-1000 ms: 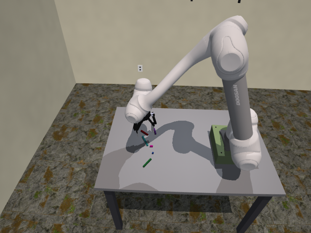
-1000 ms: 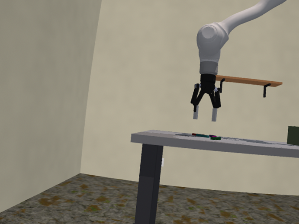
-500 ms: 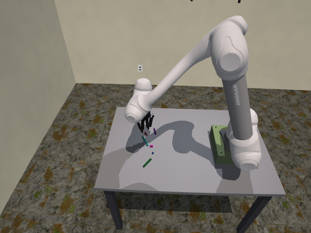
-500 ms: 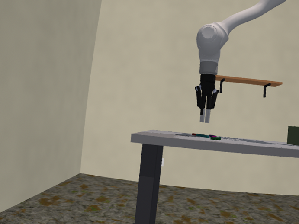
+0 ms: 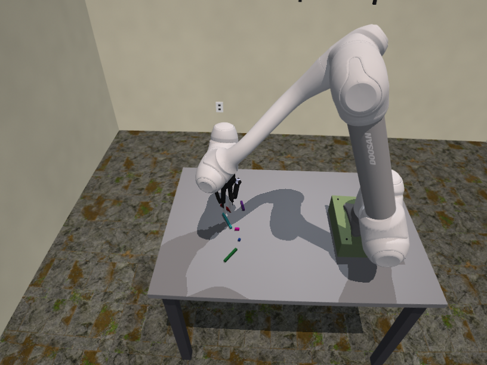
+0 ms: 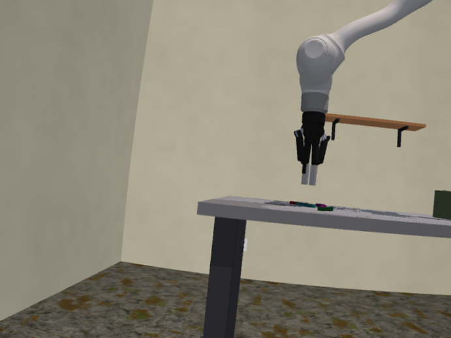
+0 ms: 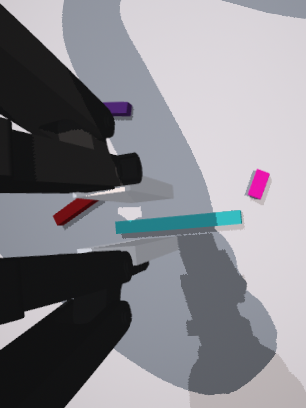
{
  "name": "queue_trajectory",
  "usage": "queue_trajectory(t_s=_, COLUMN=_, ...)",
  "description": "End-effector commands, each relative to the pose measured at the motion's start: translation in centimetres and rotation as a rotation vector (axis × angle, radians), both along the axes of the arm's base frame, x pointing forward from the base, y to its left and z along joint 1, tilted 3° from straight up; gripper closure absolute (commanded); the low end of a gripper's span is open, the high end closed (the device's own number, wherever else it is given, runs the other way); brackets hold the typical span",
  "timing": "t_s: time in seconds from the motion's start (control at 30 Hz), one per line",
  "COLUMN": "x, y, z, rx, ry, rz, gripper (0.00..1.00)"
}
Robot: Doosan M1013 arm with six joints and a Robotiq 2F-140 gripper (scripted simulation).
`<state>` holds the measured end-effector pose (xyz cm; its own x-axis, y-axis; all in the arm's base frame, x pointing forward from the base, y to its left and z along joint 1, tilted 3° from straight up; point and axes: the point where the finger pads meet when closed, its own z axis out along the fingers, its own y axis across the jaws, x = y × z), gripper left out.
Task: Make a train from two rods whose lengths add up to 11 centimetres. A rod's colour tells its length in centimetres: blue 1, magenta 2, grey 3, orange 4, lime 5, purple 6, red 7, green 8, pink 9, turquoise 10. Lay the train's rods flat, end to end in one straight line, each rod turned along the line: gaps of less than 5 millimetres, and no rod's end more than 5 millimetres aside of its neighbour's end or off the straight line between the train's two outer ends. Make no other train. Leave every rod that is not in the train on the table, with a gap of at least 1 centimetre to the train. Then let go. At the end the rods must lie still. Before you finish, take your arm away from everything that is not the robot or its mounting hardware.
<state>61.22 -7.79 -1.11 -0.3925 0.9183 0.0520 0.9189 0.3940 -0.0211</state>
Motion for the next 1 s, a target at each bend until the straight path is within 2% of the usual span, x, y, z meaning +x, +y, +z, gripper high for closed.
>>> queue_trajectory(t_s=0.0, x=0.3, y=-0.2, z=0.0, rx=-0.004, ry=-0.001, rz=-0.003, gripper=0.85)
queue_trajectory(t_s=0.4, x=0.2, y=-0.2, z=-0.4, rx=-0.004, ry=-0.001, rz=-0.003, gripper=0.85)
queue_trajectory(t_s=0.97, x=0.2, y=-0.1, z=-2.3, rx=-0.004, ry=-0.001, rz=-0.003, gripper=0.85)
